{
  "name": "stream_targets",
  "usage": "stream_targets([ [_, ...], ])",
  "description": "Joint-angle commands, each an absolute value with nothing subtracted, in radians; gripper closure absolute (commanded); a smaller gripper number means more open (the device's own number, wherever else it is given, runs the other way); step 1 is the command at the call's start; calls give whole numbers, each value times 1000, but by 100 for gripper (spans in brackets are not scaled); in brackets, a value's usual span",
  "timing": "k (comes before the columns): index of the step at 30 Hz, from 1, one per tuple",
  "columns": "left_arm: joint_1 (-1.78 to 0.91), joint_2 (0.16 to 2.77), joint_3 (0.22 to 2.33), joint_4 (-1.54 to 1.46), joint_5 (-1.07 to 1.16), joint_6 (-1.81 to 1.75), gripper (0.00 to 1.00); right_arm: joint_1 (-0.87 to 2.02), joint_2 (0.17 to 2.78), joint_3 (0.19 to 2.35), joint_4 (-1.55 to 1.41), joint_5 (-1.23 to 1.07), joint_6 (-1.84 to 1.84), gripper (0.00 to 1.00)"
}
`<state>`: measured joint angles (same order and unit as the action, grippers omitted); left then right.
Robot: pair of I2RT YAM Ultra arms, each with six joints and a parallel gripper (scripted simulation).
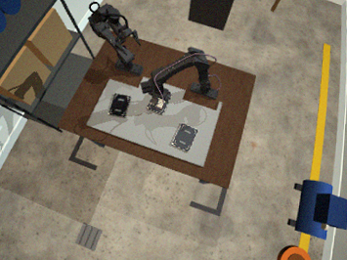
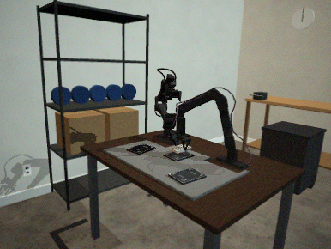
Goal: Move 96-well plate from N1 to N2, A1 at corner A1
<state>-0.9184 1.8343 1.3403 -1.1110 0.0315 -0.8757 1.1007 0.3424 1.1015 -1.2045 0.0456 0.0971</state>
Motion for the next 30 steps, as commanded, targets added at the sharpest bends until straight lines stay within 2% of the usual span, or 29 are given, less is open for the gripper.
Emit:
stream_targets([
  [1, -914, 1823, 1378, -1120, 16, -893, 20, 1105, 331, 1117, -1230, 48, 98, 0],
  [6, -899, 1846, 1417, -1125, 4, -894, 20, 1105, 331, 1117, -1230, 48, 98, 0],
  [30, -918, 1828, 1311, -1042, 7, -895, 20, 1105, 331, 1117, -1230, 48, 98, 0],
])
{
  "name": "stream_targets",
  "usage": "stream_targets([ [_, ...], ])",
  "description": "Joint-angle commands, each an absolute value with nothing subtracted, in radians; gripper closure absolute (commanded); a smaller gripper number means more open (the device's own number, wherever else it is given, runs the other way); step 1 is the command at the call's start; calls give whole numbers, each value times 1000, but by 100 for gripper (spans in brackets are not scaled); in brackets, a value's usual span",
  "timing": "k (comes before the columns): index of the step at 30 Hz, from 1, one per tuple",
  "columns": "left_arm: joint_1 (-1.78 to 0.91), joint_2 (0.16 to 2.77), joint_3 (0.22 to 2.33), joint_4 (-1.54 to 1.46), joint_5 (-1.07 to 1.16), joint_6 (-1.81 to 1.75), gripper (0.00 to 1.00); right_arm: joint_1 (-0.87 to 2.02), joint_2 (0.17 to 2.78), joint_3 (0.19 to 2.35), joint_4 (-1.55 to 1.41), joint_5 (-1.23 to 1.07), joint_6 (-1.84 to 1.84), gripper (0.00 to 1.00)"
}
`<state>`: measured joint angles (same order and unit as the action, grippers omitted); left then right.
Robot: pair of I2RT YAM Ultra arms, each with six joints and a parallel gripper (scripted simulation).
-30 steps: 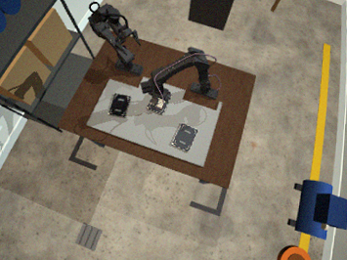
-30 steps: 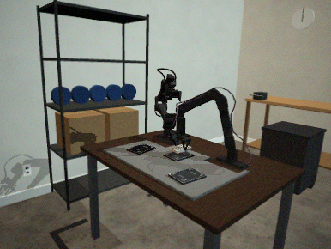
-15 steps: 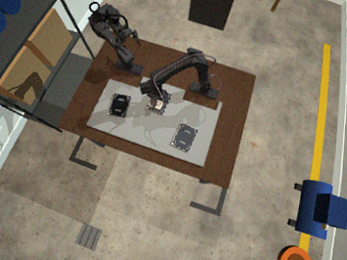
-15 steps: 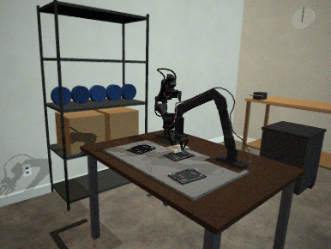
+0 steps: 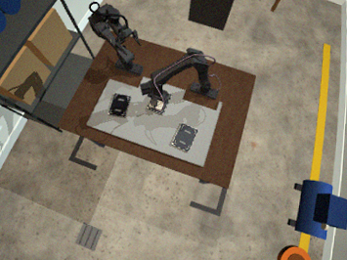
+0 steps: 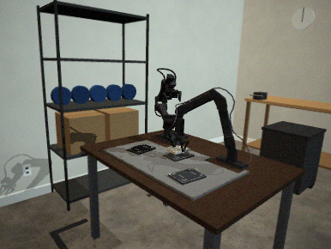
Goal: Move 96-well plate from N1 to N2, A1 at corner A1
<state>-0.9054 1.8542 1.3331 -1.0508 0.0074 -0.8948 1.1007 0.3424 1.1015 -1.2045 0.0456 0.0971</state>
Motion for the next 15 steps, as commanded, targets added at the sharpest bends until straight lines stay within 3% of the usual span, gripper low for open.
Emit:
stream_targets([
  [1, -918, 1828, 1310, -1041, 7, -896, 20, 1105, 331, 1117, -1230, 48, 98, 0],
  [15, -927, 1818, 1339, -1032, 15, -894, 20, 1105, 331, 1117, -1230, 48, 98, 0],
])
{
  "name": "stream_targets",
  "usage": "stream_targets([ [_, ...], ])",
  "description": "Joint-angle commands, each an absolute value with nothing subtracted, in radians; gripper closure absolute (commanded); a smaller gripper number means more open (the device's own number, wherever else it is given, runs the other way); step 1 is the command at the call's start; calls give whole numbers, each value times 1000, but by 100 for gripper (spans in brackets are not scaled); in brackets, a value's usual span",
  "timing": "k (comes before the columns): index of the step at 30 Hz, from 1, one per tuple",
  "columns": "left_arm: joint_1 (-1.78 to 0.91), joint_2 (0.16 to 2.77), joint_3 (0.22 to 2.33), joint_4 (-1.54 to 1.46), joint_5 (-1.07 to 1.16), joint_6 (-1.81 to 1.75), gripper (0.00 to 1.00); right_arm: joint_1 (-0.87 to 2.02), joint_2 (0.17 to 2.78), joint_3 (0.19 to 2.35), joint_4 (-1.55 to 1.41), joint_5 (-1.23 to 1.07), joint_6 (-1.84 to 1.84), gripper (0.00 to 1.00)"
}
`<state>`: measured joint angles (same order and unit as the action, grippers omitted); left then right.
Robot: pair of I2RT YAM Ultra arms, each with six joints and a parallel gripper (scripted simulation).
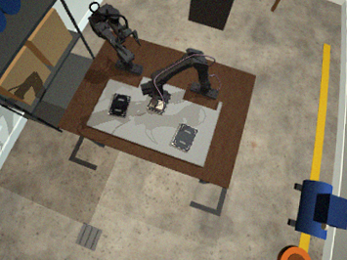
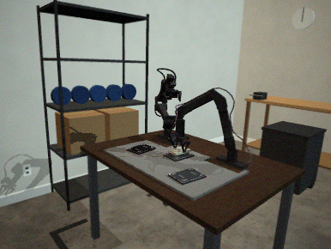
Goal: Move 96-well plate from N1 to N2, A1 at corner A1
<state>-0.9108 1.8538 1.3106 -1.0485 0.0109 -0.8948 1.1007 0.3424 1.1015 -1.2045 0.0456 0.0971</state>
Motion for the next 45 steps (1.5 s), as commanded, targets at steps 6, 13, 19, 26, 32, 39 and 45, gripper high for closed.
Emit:
stream_targets([
  [6, -924, 1818, 1339, -1037, 15, -894, 20, 1105, 331, 1117, -1230, 48, 98, 0],
  [13, -915, 1845, 1306, -1028, 13, -894, 20, 1105, 331, 1117, -1230, 48, 98, 0],
  [19, -908, 1845, 1283, -989, 19, -890, 20, 1105, 331, 1117, -1230, 48, 98, 0],
  [26, -905, 1871, 1253, -937, 19, -887, 20, 1105, 331, 1117, -1230, 48, 98, 0],
  [32, -912, 1890, 1220, -900, 15, -893, 20, 1105, 331, 1117, -1230, 48, 98, 0],
  [39, -913, 1882, 1246, -938, 15, -896, 20, 1105, 331, 1117, -1230, 48, 98, 0],
  [45, -915, 1877, 1279, -979, 15, -900, 9, 1105, 331, 1117, -1230, 48, 98, 0],
])
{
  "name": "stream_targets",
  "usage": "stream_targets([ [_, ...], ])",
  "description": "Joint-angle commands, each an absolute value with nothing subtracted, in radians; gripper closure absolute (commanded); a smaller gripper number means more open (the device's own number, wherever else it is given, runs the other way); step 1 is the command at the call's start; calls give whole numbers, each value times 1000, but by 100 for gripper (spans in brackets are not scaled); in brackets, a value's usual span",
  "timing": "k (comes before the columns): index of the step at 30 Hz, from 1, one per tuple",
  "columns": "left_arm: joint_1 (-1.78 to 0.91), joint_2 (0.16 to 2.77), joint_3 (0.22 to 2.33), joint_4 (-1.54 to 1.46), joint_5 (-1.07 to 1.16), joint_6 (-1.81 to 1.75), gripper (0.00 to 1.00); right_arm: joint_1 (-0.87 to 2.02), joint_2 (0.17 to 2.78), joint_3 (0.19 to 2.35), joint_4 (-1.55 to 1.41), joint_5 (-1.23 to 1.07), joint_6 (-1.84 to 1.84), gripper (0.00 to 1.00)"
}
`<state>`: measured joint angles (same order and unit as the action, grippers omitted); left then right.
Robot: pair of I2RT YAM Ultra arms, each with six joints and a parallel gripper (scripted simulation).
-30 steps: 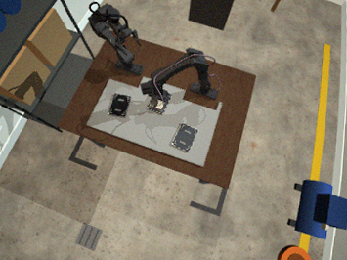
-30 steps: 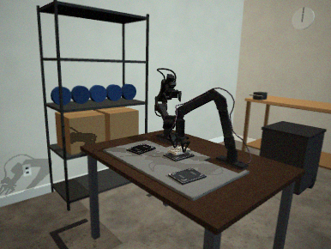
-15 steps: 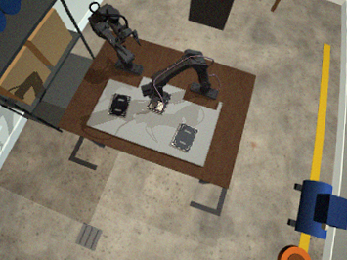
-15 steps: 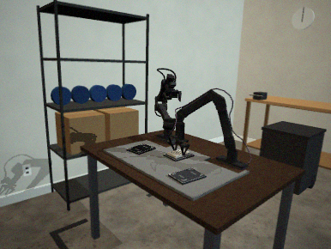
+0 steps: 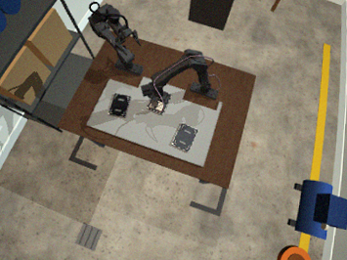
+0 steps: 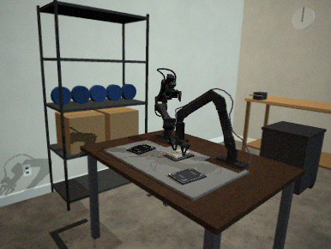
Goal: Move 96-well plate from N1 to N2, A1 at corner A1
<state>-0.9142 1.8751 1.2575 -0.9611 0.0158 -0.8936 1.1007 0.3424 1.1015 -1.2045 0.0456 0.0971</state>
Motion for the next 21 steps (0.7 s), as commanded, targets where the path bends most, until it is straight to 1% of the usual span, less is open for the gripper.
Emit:
stream_targets([
  [1, -915, 1877, 1279, -979, 15, -900, 0, 1105, 331, 1117, -1230, 48, 98, 0],
  [13, -894, 1821, 1285, -986, 14, -876, 0, 1105, 331, 1117, -1230, 48, 98, 0],
  [21, -897, 1805, 1327, -1043, 14, -876, 0, 1105, 331, 1117, -1230, 48, 98, 0],
])
